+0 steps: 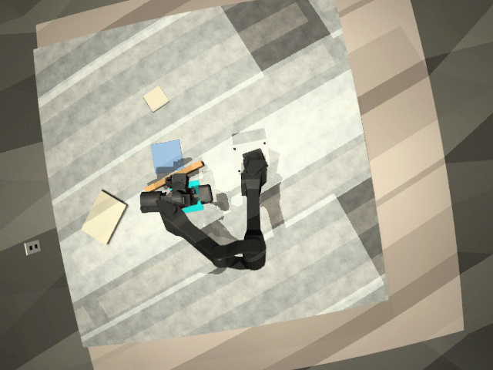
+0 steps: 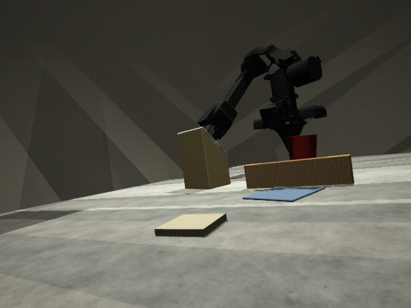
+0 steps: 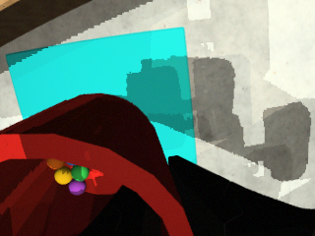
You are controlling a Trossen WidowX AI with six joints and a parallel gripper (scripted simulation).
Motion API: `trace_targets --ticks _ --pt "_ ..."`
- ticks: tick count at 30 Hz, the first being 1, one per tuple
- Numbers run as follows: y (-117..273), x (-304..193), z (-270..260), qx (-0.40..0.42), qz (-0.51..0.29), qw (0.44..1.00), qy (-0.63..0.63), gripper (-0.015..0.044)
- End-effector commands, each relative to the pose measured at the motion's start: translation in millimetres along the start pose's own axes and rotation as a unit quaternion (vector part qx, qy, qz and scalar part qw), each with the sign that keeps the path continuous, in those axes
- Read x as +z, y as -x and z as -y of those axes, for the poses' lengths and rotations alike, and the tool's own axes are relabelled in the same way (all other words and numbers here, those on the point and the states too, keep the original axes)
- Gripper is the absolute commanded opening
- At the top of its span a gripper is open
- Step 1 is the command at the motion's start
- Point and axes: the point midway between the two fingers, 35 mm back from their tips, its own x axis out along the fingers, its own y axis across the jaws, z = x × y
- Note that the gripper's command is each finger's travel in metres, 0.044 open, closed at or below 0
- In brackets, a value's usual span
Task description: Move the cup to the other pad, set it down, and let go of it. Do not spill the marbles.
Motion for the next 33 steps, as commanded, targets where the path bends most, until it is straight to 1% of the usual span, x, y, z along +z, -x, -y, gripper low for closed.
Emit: trace_targets --ticks 1,24,33 --pt "-6 0 2 -0.003 -0.002 1.0 -0.003 0.0" --pt "-35 -2 5 -0.003 -0.004 1.0 -0.003 0.0" --pt "-33 -3 3 0.0 -0.002 1.0 0.0 0.0"
